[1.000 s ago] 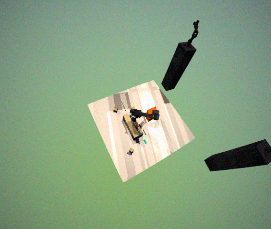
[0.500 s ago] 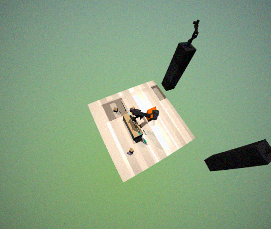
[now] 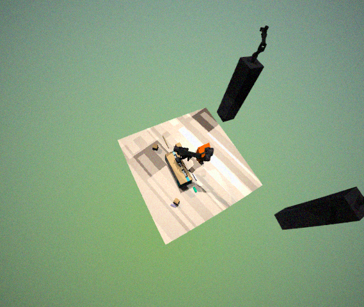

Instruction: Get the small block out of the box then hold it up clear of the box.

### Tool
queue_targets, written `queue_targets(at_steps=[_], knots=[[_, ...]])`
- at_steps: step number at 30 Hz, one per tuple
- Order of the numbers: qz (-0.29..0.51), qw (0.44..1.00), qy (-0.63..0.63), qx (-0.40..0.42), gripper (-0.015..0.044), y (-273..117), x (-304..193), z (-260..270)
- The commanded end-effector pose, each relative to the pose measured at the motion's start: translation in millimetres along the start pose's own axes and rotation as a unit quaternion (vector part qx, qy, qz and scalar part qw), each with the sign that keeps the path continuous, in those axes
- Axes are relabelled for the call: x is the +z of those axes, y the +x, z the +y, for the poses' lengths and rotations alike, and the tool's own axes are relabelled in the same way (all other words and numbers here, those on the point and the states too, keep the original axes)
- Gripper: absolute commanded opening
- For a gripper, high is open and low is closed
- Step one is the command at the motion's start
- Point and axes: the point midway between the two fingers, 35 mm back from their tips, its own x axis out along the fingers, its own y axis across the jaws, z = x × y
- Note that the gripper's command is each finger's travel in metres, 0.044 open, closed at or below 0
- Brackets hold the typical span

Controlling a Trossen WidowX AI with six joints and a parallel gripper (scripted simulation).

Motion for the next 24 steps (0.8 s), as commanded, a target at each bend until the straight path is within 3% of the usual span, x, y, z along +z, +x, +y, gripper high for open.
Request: queue_targets(at_steps=[1, 24], knots=[[0.002, 1.000, 0.005, 0.000, 0.0400, 7, 3, -1], [0.004, 1.000, 0.004, 0.000, 0.0400, 42, 16, 1]])
